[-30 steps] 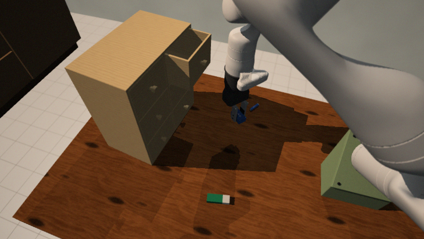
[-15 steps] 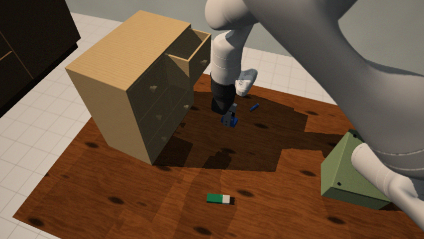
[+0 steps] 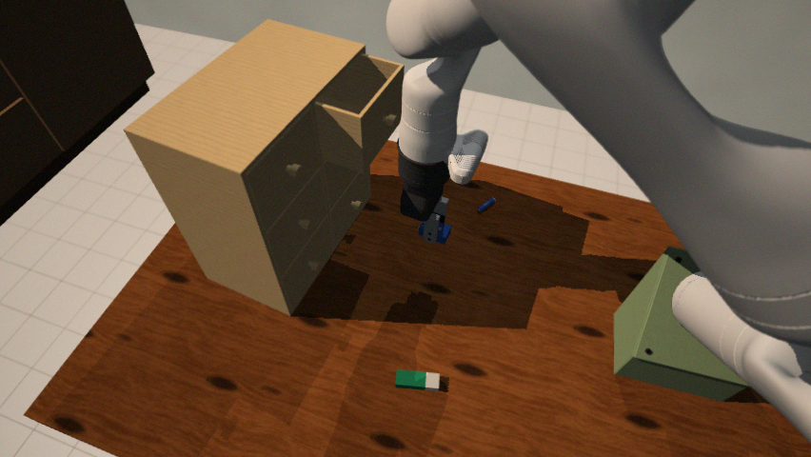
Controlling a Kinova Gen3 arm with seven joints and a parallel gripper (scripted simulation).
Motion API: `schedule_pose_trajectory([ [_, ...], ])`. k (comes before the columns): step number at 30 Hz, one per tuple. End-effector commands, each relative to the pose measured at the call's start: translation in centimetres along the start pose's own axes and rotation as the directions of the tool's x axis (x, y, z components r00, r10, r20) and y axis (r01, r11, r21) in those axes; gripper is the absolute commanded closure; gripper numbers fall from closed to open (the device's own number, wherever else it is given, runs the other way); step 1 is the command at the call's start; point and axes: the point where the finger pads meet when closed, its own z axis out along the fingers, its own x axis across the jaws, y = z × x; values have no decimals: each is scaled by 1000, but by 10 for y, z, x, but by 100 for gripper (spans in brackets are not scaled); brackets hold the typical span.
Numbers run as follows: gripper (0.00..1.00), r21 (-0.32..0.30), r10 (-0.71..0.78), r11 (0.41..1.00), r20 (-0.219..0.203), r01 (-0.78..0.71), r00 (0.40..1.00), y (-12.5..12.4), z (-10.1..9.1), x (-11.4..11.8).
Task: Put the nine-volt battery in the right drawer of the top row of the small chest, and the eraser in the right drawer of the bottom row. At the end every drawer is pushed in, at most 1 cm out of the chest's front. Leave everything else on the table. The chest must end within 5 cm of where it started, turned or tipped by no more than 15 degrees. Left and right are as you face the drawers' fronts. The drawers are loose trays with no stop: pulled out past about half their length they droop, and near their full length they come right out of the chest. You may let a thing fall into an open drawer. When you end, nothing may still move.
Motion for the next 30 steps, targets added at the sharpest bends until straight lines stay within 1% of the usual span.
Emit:
schedule_pose_trajectory([
  [1,49,-2,0,1000,1,0,1000,1,-2,0],
  [6,49,-2,0,1000,1,0,1000,1,-5,0],
  [15,49,-2,0,1000,1,0,1000,1,-16,0],
  [22,49,-2,0,1000,1,0,1000,0,-37,0],
  [29,49,-2,0,1000,1,0,1000,0,-65,0],
  [30,49,-2,0,1000,1,0,1000,0,-65,0],
])
